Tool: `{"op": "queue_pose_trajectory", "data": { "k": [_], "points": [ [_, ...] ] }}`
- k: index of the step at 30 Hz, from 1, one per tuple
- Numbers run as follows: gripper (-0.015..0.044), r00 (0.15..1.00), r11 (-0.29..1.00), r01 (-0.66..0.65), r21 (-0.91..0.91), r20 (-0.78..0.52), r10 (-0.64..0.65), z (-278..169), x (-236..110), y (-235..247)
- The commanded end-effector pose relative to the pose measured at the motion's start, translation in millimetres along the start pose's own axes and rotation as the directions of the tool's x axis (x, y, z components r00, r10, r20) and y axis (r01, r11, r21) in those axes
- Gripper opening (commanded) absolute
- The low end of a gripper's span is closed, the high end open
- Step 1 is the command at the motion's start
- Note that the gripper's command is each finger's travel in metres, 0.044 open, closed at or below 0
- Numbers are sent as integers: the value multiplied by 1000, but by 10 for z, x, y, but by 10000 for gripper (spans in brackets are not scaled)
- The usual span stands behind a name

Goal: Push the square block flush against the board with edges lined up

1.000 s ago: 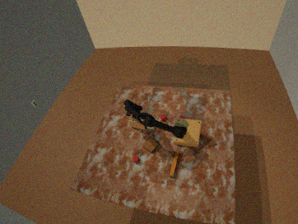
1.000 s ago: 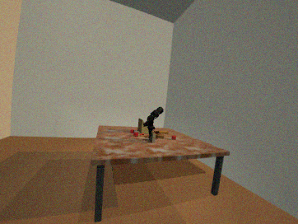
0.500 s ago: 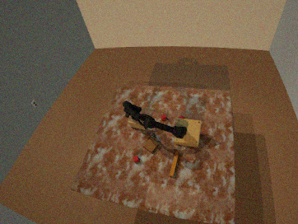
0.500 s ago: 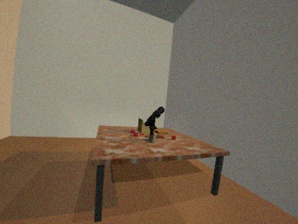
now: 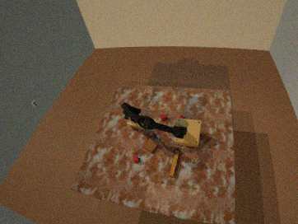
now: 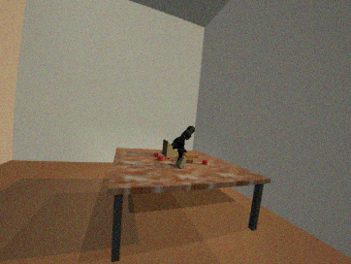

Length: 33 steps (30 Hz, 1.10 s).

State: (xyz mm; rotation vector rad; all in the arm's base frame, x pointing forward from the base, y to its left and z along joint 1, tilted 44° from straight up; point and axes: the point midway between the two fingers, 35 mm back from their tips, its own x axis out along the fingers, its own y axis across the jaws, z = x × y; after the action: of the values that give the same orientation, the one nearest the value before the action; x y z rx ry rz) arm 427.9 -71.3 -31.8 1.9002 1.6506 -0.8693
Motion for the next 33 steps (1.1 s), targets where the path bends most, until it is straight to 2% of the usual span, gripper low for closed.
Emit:
{"op": "queue_pose_trajectory", "data": {
  "k": [1, 9, 33],
  "points": [
    [0, 1000, 1000, -9, -1, -3, 9, -76, -27, 10],
    [0, 1000, 1000, -9, -1, -3, 9, -121, -26, 6],
    [0, 1000, 1000, -9, -1, -1, 9, 258, -28, 2]
  ]
}}
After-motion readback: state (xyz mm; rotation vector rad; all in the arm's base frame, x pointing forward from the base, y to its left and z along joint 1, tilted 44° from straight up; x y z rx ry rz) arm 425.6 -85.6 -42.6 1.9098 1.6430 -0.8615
